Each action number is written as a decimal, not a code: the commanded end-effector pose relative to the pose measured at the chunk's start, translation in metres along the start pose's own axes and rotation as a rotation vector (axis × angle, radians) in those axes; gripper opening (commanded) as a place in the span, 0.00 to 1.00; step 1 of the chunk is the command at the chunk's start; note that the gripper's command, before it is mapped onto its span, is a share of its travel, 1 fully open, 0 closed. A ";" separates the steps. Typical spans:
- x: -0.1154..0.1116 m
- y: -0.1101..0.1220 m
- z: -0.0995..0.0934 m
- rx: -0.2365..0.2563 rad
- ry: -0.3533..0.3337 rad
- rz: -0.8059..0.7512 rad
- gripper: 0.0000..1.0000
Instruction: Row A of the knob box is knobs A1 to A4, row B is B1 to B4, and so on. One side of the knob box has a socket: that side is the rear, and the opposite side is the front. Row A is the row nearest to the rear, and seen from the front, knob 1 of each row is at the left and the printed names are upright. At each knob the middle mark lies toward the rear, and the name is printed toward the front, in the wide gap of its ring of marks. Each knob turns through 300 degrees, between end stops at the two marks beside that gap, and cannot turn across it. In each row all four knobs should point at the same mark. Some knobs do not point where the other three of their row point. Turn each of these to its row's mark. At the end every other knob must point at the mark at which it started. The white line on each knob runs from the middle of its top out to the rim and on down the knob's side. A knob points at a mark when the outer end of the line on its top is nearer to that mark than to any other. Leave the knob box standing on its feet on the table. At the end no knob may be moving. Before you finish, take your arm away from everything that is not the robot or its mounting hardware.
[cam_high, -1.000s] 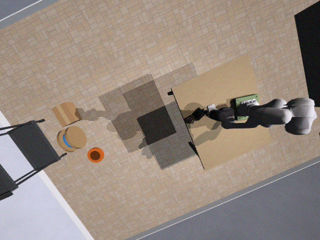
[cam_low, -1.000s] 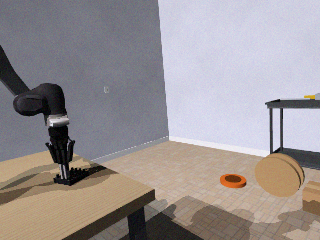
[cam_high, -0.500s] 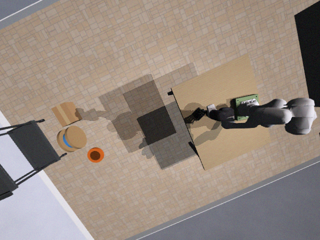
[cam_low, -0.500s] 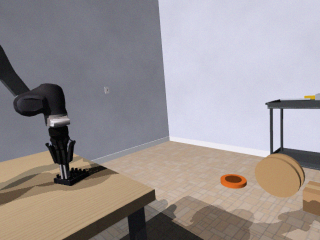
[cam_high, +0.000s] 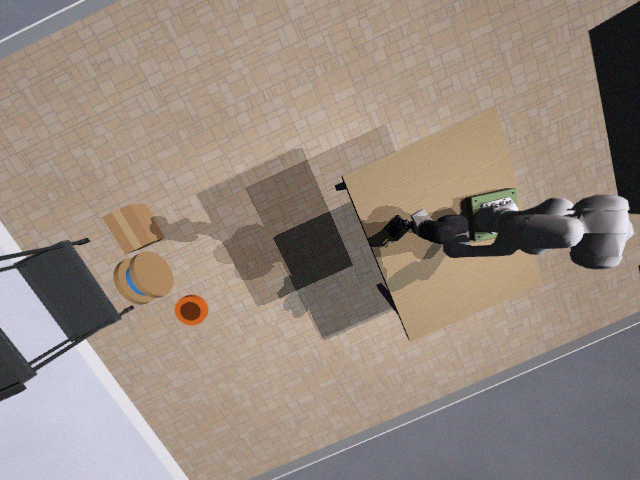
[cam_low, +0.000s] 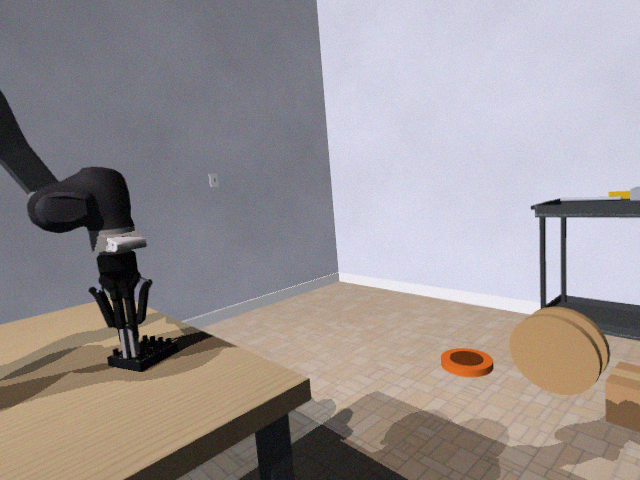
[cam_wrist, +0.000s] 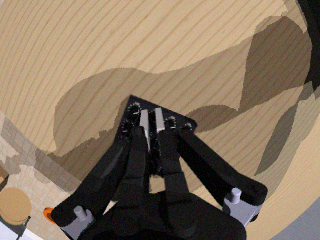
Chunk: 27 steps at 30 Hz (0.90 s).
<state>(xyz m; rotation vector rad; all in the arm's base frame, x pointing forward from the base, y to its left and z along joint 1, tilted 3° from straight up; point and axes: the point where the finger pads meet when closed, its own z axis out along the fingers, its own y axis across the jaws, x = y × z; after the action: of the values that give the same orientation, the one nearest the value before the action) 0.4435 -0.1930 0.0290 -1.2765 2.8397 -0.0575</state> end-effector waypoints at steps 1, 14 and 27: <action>0.000 -0.001 0.000 -0.002 -0.012 -0.138 0.05; 0.000 -0.001 0.000 -0.001 -0.013 -0.355 0.05; 0.000 -0.001 0.000 0.000 -0.013 -0.547 0.05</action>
<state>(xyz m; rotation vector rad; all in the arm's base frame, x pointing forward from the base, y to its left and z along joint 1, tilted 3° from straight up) 0.4436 -0.1929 0.0290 -1.8292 2.5307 -0.0694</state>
